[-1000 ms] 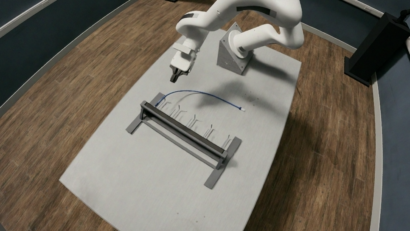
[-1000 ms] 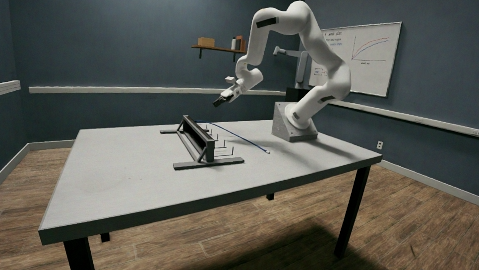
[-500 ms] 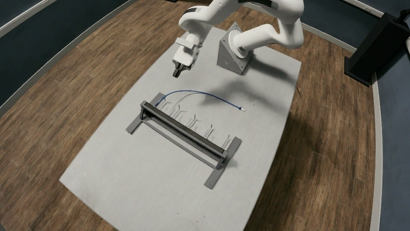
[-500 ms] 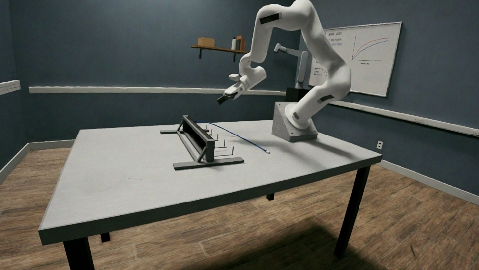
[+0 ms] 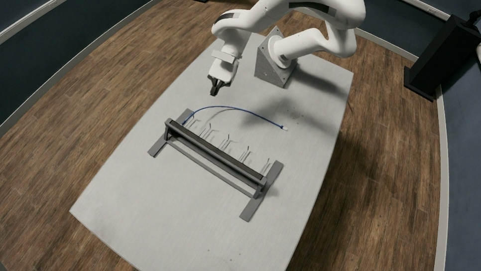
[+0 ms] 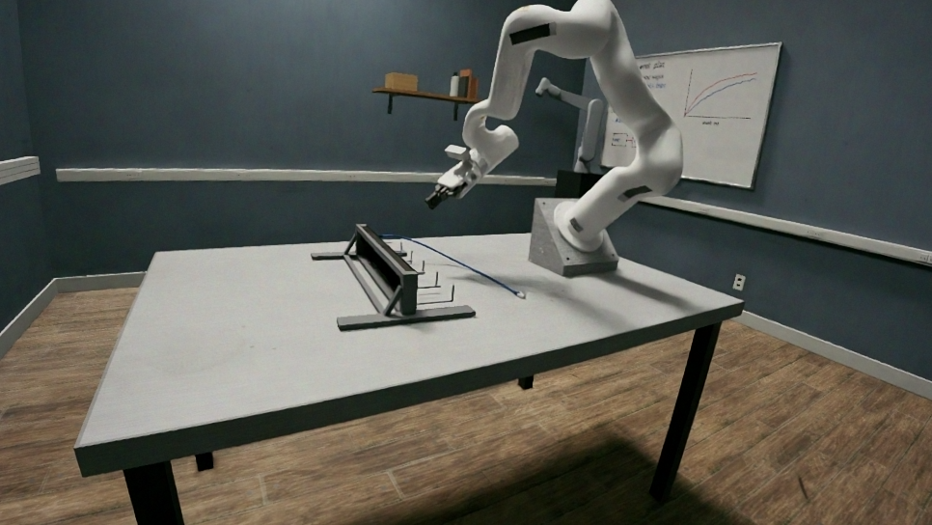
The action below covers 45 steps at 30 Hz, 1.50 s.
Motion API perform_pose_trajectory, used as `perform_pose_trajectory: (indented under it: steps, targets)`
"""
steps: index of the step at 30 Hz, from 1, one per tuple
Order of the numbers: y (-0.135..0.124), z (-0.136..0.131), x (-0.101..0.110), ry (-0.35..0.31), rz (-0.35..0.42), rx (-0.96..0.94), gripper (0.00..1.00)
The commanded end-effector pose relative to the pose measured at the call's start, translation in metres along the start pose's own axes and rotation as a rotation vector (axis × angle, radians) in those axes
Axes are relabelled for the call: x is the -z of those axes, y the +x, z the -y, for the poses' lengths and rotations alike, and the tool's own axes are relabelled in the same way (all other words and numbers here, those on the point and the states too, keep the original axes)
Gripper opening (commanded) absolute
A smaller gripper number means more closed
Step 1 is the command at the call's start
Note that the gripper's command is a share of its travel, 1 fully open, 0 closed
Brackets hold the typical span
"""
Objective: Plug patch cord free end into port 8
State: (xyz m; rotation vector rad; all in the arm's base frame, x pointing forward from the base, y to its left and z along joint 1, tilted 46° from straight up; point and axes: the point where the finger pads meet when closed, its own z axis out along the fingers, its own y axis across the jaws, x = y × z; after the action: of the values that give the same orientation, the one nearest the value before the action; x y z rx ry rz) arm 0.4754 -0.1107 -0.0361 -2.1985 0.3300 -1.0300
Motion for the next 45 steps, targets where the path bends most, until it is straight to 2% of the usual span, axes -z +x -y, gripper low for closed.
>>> perform_pose_trajectory:
  steps: [1,3,14,16,18,19,27,33,35,39,45]
  targets:
    - [-0.001,0.021,-0.006,0.030,0.047,0.069,0.00]
    - [-0.007,0.052,-0.012,0.080,0.115,0.174,0.00]
    - [-0.036,0.147,-0.019,0.256,0.321,0.535,0.00]
    - [-0.043,0.163,-0.018,0.290,0.355,0.604,0.00]
    - [-0.043,0.163,-0.018,0.290,0.355,0.604,0.00]
    - [-0.051,0.181,-0.016,0.330,0.393,0.683,0.00]
    - [-0.080,0.234,-0.004,0.469,0.509,0.955,0.00]
    - [-0.103,0.269,0.010,0.582,0.585,1.169,0.00]
    - [-0.103,0.269,0.010,0.582,0.585,1.169,0.00]
    - [-0.119,0.291,0.022,0.670,0.634,1.333,0.00]
    - [-0.125,0.298,0.027,0.702,0.650,1.393,0.00]
